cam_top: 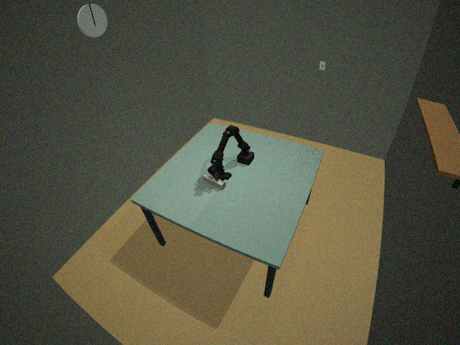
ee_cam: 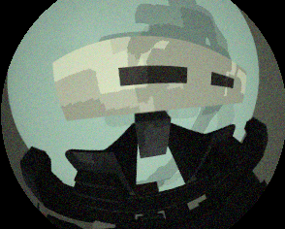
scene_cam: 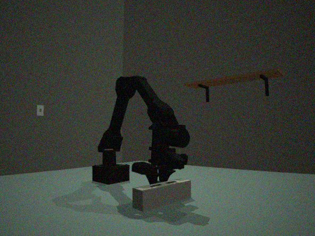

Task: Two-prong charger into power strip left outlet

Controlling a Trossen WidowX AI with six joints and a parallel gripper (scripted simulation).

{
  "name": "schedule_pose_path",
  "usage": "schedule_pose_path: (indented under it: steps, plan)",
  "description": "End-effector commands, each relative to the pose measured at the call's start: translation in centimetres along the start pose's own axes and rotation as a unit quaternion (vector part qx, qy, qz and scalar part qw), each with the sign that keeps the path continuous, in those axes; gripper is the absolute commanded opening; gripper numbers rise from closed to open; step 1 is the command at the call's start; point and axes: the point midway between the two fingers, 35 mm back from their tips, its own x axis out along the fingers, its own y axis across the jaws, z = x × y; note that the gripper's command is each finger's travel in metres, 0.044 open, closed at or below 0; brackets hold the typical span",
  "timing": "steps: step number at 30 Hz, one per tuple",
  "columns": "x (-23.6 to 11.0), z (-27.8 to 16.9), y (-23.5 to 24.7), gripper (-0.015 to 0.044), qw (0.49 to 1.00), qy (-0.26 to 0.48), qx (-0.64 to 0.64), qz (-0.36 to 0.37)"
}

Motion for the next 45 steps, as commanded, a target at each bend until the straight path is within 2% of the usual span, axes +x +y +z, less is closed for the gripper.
schedule_pose_path:
  steps: [1,45]
  plan:
    - [-0.17,0.27,0.05,0.0,1.0,-0.002,0.003,0.002]
    - [-0.19,0.7,0.06,0.0,1.0,-0.003,0.003,0.002]
